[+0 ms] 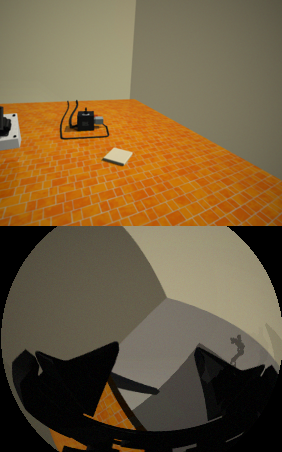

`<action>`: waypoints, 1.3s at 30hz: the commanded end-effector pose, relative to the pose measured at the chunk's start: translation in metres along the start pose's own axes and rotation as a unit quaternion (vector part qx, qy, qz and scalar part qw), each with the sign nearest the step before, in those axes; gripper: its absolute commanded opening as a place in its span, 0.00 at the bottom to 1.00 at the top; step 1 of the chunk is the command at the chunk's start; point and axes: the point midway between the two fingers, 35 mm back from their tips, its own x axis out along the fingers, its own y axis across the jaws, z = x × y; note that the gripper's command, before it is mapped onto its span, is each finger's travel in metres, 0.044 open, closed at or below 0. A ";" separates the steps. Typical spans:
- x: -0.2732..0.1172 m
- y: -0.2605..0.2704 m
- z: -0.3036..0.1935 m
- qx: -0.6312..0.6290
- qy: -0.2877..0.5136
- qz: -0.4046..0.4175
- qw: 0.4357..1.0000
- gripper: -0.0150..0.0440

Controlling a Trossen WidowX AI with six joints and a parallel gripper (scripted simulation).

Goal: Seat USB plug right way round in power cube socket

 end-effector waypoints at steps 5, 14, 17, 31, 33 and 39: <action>0.026 -0.004 -0.031 -0.007 0.021 0.001 1.000 1.00; 0.107 0.124 -0.074 -0.097 0.019 0.057 0.994 1.00; 0.126 0.176 -0.094 -0.128 0.014 0.079 0.989 1.00; 0.147 0.417 -0.225 -0.222 0.015 0.198 0.955 1.00; 0.141 0.451 -0.252 -0.219 0.026 0.222 0.950 1.00; 0.103 0.553 -0.339 -0.182 0.081 0.305 0.931 1.00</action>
